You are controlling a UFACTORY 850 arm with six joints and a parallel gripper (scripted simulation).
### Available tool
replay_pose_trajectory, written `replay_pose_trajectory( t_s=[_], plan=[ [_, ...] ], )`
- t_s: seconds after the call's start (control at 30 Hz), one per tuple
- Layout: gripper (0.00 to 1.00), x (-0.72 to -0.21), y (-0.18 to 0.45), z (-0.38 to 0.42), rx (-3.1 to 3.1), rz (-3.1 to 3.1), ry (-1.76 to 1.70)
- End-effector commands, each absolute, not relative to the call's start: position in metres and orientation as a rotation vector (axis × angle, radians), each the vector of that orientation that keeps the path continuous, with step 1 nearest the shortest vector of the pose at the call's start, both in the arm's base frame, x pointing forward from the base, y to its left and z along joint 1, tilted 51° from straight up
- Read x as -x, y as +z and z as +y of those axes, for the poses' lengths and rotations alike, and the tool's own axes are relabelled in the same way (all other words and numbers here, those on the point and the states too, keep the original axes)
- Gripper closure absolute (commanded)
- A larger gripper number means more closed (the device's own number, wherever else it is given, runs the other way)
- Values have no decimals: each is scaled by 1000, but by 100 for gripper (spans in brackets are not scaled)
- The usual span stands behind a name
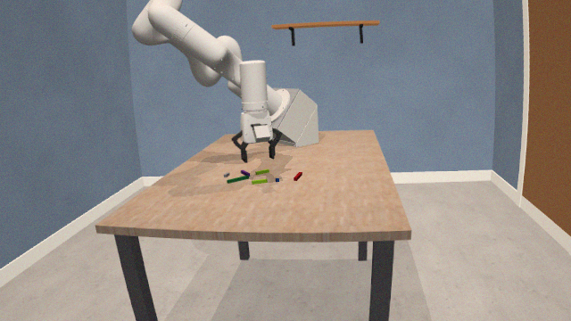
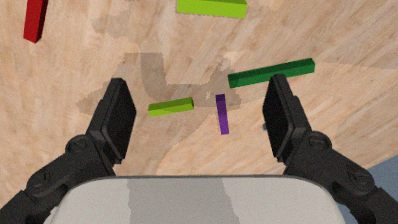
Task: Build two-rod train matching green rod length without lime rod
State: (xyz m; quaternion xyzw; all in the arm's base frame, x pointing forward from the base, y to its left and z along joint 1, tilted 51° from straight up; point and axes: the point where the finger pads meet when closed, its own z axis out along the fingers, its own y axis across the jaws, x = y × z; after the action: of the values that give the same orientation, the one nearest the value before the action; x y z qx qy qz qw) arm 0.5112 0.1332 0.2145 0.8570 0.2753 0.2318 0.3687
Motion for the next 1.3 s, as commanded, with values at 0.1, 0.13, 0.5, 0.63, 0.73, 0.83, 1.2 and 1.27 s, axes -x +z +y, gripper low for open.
replay_pose_trajectory(
  t_s=[0.1, 0.13, 0.5, 0.63, 0.73, 0.83, 1.2, 1.27],
  plan=[
    [0, -507, 212, 132, -2088, 941, 466],
    [0, -507, 212, 132, -2088, 941, 466],
    [0, -506, 211, 132, -2058, 994, 438],
    [0, -506, 211, 132, -2058, 994, 438],
    [0, -506, 211, 132, -2058, 994, 438],
    [0, -506, 211, 132, -2058, 994, 438],
    [0, -506, 211, 132, -2058, 994, 438],
    [0, -506, 211, 132, -2058, 994, 438]
  ],
)
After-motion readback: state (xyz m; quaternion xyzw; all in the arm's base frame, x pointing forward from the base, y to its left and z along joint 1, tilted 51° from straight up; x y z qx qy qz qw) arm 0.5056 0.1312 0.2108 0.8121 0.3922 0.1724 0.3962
